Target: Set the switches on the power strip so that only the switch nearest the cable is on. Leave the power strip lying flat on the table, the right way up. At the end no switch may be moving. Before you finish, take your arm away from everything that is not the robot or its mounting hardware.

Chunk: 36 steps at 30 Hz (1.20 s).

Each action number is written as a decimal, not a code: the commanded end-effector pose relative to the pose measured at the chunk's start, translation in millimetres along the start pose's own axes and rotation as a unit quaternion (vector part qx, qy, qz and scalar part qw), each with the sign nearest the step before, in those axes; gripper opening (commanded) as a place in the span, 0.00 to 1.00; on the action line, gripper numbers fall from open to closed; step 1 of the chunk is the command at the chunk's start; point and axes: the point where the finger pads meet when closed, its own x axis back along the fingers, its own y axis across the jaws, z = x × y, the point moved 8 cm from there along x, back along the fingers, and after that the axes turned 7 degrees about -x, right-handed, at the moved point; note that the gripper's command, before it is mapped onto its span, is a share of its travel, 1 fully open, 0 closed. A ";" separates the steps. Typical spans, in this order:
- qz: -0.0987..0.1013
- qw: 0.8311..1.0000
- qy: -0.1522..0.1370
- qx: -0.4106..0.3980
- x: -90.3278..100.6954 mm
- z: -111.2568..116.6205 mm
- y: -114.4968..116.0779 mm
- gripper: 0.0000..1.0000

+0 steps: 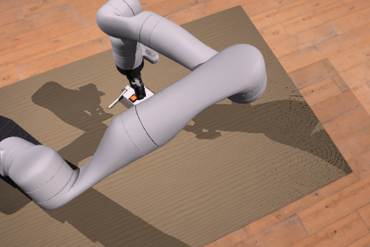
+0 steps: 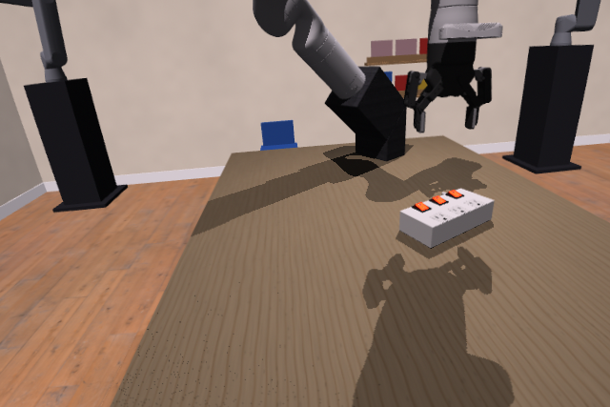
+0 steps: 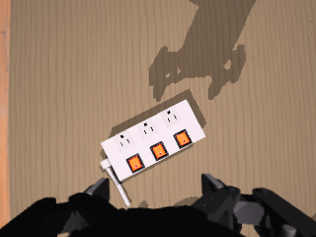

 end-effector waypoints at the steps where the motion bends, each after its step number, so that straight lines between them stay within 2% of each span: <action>1: 0.001 1.000 0.001 0.000 0.8 0.5 -0.1 1.00; 23: 0.001 1.000 0.001 -0.028 -2.3 1.0 0.0 1.00; 30: 0.001 0.995 0.001 -0.098 -10.3 2.4 0.5 1.00; 36: 0.001 0.982 0.001 -0.188 -20.7 4.0 1.5 1.00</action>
